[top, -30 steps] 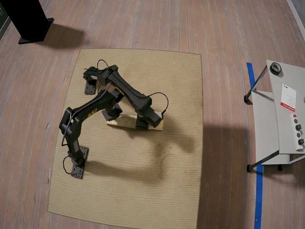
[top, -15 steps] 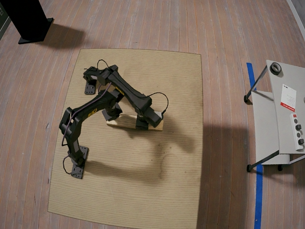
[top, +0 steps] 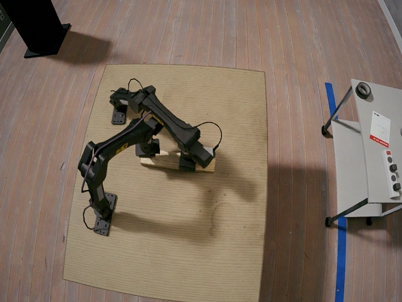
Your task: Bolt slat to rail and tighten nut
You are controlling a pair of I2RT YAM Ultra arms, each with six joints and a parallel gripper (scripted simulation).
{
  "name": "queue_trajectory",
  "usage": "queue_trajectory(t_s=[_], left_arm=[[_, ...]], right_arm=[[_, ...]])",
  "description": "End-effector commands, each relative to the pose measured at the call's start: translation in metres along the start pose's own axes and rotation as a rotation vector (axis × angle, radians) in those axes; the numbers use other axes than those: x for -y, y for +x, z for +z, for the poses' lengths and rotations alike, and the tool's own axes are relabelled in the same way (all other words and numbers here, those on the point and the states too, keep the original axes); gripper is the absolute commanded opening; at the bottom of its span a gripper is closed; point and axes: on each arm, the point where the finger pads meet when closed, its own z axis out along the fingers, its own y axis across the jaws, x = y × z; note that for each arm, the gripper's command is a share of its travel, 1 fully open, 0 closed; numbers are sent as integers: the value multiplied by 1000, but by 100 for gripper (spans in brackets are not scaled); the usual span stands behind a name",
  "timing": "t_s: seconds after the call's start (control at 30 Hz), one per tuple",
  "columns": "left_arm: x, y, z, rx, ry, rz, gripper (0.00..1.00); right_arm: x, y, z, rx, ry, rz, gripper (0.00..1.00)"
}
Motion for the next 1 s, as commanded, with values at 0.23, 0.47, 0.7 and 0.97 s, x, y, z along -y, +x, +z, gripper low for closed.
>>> queue_trajectory(t_s=[0.23,0.47,0.7,0.97], left_arm=[[1,-1,-6,13,8,0,72],[1,-1,-6,13,8,0,72],[1,-1,-6,13,8,0,72],[1,-1,-6,13,8,0,72]], right_arm=[[8,-4,-3,19,14,467,12],[8,-4,-3,20,10,708,12],[7,-4,-3,21,6,986,12],[8,-4,-3,21,2,1227,12]])
